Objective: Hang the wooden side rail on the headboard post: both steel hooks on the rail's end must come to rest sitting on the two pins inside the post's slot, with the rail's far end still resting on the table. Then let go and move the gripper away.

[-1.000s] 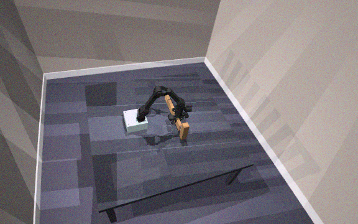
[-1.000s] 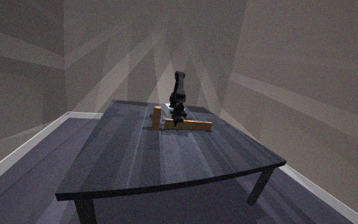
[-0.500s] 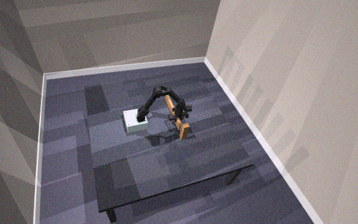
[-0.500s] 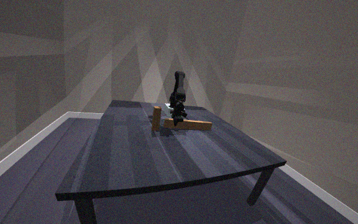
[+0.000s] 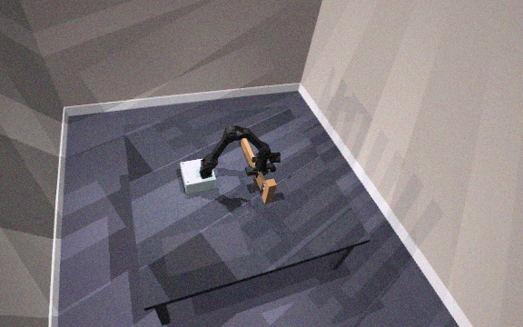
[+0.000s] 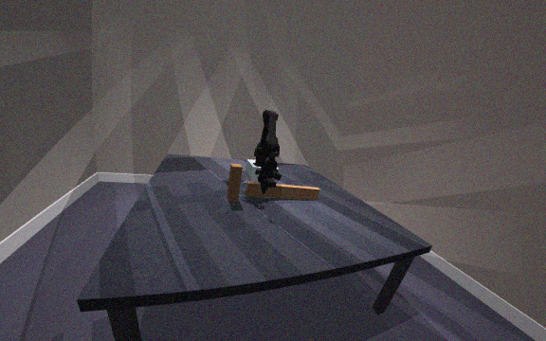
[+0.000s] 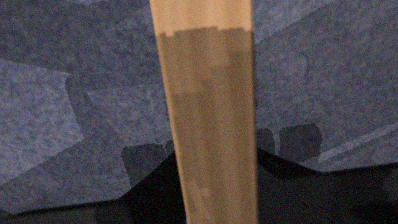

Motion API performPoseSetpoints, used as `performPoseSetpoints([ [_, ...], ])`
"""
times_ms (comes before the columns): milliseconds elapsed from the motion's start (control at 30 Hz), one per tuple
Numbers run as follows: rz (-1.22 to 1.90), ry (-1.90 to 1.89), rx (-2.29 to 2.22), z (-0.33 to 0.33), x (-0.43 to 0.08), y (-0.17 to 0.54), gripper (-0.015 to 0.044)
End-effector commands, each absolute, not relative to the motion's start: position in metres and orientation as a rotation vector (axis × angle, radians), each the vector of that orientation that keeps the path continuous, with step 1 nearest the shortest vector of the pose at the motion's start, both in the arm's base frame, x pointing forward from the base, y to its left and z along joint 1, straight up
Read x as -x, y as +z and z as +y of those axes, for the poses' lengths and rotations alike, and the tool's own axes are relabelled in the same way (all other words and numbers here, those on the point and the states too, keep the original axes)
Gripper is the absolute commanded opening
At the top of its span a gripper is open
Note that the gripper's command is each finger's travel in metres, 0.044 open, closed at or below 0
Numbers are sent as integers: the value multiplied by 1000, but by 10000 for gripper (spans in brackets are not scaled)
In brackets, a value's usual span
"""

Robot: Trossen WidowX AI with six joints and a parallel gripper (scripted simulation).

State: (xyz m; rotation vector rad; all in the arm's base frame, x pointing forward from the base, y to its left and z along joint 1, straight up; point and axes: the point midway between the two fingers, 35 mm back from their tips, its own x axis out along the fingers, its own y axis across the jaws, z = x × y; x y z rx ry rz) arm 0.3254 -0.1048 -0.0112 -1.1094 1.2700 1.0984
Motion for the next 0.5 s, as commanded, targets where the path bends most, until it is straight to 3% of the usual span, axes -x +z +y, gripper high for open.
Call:
performPoseSetpoints([
  [0, 1257, 1084, 1121, -106, -330, -5, 0],
  [467, 1257, 1084, 1121, -108, -331, -6, 0],
])
